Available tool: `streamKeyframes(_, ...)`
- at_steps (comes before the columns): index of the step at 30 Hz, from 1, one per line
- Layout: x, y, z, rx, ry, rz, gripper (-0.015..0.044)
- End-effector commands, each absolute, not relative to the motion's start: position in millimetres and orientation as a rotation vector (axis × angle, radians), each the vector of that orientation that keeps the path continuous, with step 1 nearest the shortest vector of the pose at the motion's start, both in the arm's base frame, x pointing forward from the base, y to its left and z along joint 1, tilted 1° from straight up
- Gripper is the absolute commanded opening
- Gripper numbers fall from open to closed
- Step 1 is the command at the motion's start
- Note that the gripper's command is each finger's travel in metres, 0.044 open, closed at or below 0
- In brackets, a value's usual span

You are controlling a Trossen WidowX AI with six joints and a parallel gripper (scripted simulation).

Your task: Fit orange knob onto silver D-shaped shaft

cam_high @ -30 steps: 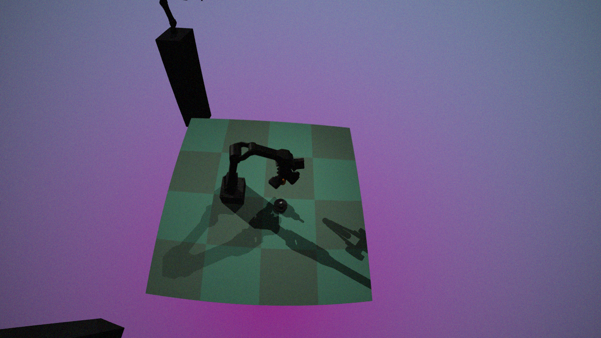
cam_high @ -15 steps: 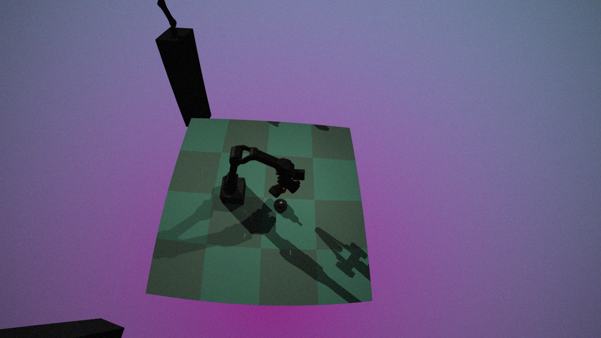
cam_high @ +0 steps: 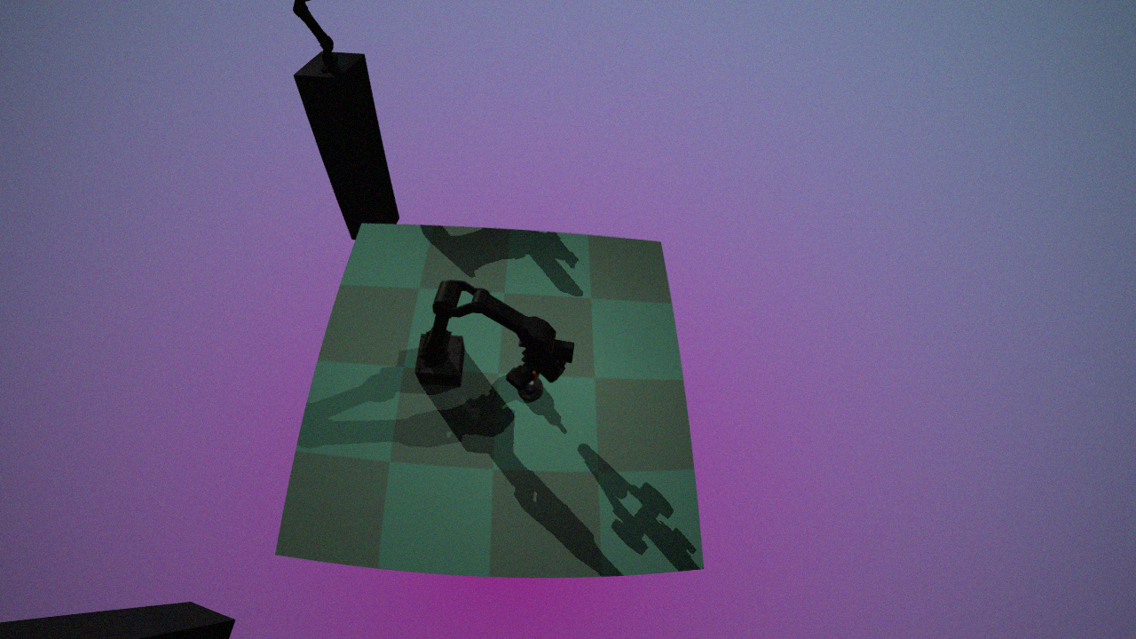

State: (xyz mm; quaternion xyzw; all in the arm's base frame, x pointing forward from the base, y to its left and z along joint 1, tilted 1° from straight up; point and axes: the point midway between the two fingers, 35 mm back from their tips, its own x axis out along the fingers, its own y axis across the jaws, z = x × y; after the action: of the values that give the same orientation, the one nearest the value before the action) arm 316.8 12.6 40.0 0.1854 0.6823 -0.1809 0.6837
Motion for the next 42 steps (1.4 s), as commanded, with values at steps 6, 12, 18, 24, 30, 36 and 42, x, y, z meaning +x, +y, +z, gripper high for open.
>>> streamKeyframes(6, 316, 1, 31, 0.409, 1.531, -0.41, 0.0)
streamKeyframes(12, 316, 0, 12, 0.412, 1.53, -0.412, 0.0)
streamKeyframes(18, 316, 0, 11, 0.413, 1.53, -0.414, 0.0)
streamKeyframes(24, 317, -1, 12, 0.414, 1.53, -0.415, 0.0)
streamKeyframes(30, 316, -1, 10, 0.414, 1.53, -0.415, 0.0)
streamKeyframes(36, 316, 0, 9, 0.414, 1.53, -0.415, 0.0)
streamKeyframes(42, 316, 0, 10, 0.414, 1.53, -0.415, 0.0)
